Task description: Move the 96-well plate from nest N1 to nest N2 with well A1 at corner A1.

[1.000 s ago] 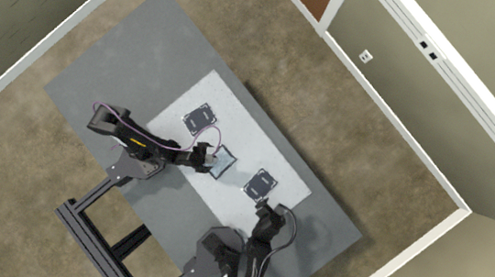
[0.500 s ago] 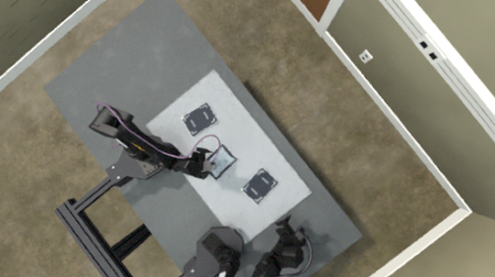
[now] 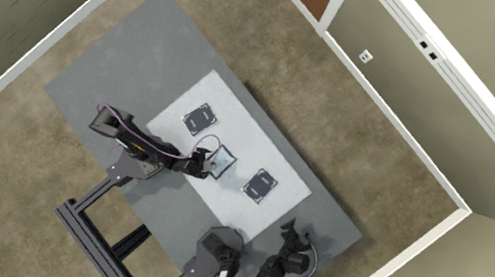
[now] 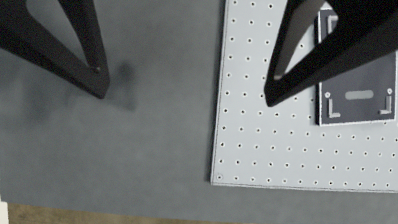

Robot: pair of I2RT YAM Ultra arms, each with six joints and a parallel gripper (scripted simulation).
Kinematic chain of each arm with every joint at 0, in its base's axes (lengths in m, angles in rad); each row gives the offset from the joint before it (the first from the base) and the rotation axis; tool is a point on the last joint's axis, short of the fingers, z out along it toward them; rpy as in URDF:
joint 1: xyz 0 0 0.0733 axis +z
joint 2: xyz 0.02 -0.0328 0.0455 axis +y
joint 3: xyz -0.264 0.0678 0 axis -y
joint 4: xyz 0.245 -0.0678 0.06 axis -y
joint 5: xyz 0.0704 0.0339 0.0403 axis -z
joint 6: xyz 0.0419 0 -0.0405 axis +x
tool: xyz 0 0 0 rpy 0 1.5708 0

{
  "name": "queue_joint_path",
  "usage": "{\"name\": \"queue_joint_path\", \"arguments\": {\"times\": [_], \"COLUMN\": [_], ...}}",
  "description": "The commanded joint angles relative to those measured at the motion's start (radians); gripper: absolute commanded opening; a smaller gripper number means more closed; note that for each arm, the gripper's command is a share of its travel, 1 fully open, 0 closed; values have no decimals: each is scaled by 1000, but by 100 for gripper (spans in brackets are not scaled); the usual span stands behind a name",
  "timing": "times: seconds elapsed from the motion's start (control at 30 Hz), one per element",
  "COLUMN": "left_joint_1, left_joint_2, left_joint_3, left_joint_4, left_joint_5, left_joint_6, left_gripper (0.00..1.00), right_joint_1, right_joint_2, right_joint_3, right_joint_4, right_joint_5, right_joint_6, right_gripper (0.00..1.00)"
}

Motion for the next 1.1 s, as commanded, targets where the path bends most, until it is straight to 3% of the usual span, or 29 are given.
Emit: {"name": "queue_joint_path", "arguments": {"times": [0.0, 0.2, 0.5, 0.57, 0.83, 1.07], "left_joint_1": [-20, -22, 5, 5, 48, 84], "left_joint_2": [5, 38, 200, 200, 352, 448], "left_joint_3": [-5, 48, 273, 273, 501, 639], "left_joint_4": [13, -134, -413, -413, -687, -808], "left_joint_5": [-10, -41, -9, -9, 68, 122], "left_joint_6": [-14, -211, -585, -585, -893, -1018], "left_gripper": [100, 100, 100, 100, 100, 100], "right_joint_1": [0, 76, 420, 420, 779, 1061], "right_joint_2": [-7, -15, -37, -37, -52, -66], "right_joint_3": [32, 32, 34, 34, 44, 58], "right_joint_4": [18, -60, -221, -221, -416, -569], "right_joint_5": [-20, 58, 224, 224, 445, 619], "right_joint_6": [-4, 83, 271, 271, 494, 670], "right_gripper": [100, 100, 100, 100, 100, 100]}}
